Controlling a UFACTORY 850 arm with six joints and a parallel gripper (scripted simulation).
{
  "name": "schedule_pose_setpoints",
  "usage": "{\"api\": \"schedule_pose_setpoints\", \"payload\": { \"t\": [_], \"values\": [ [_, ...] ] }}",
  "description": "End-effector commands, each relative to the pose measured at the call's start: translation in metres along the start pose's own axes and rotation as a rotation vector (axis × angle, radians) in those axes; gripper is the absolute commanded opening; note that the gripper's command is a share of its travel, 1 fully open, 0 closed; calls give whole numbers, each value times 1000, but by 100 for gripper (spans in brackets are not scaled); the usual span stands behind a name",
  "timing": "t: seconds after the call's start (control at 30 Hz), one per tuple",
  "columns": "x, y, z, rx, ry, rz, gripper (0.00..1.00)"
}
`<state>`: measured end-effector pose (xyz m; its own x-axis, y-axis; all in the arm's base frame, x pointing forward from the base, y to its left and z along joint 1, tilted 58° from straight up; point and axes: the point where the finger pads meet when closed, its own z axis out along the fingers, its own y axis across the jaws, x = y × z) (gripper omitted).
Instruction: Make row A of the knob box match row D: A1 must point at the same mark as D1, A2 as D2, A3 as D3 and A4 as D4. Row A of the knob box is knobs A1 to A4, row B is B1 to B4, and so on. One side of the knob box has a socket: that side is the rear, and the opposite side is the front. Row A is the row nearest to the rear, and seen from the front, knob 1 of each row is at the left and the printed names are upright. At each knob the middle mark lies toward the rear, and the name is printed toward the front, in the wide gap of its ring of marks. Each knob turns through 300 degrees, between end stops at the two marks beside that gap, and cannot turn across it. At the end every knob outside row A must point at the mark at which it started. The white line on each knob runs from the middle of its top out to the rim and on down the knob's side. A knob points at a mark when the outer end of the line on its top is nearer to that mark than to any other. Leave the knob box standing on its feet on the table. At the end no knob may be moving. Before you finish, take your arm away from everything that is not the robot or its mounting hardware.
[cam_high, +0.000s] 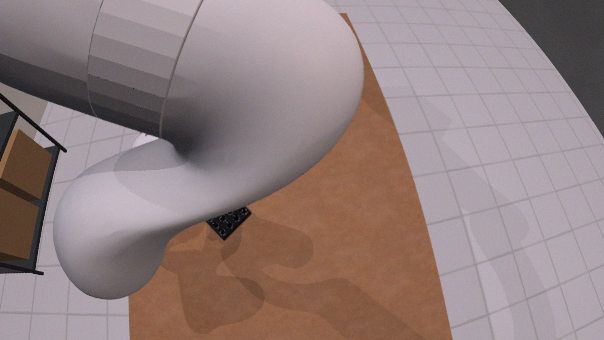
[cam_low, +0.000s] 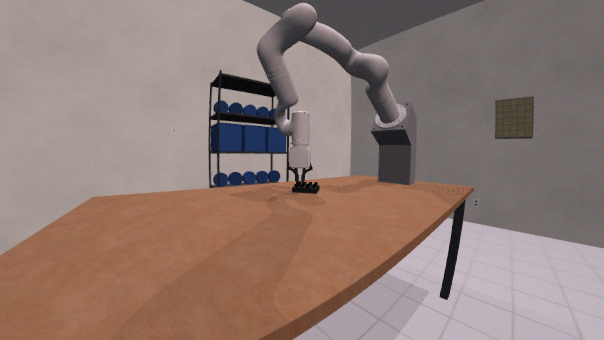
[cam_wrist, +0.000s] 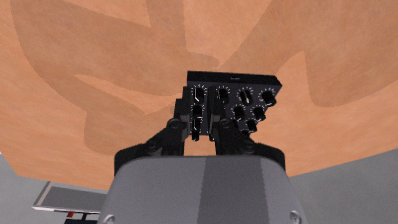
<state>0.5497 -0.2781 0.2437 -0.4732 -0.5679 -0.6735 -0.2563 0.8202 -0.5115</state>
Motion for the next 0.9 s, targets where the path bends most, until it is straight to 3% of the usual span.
{"api": "schedule_pose_setpoints", "payload": {
  "t": [0.0, 0.43, 0.87],
  "values": [
    [0, -1, -8, 1, 0, 0, 19],
    [0, -1, -33, 1, 0, 0, 19],
    [0, -1, -34, 1, 0, 0, 19]
  ]
}}
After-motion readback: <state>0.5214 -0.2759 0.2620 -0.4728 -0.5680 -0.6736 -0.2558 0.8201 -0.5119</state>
